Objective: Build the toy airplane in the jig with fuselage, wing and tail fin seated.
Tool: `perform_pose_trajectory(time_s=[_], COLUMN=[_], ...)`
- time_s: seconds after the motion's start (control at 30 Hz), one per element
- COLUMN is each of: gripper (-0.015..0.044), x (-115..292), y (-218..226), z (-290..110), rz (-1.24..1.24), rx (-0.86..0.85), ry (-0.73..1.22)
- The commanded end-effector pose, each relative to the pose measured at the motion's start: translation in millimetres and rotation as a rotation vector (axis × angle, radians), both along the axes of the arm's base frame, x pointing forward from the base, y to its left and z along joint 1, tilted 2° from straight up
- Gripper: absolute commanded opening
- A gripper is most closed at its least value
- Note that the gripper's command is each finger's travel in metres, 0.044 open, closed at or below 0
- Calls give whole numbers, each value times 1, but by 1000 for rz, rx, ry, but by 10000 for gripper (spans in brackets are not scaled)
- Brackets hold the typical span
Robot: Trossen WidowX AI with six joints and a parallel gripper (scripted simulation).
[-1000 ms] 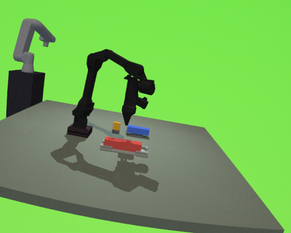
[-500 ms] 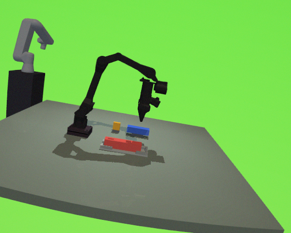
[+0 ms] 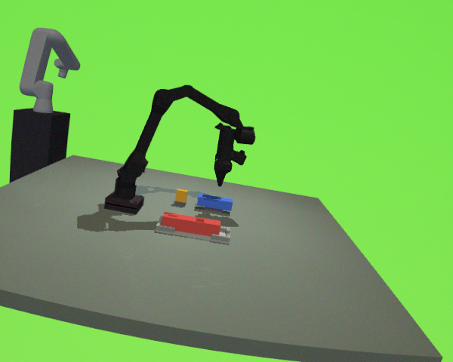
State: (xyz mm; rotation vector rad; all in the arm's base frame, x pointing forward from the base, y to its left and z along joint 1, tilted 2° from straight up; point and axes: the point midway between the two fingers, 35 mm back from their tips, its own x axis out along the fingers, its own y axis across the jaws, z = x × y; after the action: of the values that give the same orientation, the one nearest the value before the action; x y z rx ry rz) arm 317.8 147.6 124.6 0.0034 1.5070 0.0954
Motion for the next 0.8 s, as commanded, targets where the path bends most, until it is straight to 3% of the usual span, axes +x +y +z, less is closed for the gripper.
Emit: perform_pose_trajectory(time_s=[0.0, 0.77], gripper=[440, 440], x=[-3, -1], y=[1, 3], z=[-26, -64], rz=[-2, -2], rx=[-9, -9], ry=[21, 21])
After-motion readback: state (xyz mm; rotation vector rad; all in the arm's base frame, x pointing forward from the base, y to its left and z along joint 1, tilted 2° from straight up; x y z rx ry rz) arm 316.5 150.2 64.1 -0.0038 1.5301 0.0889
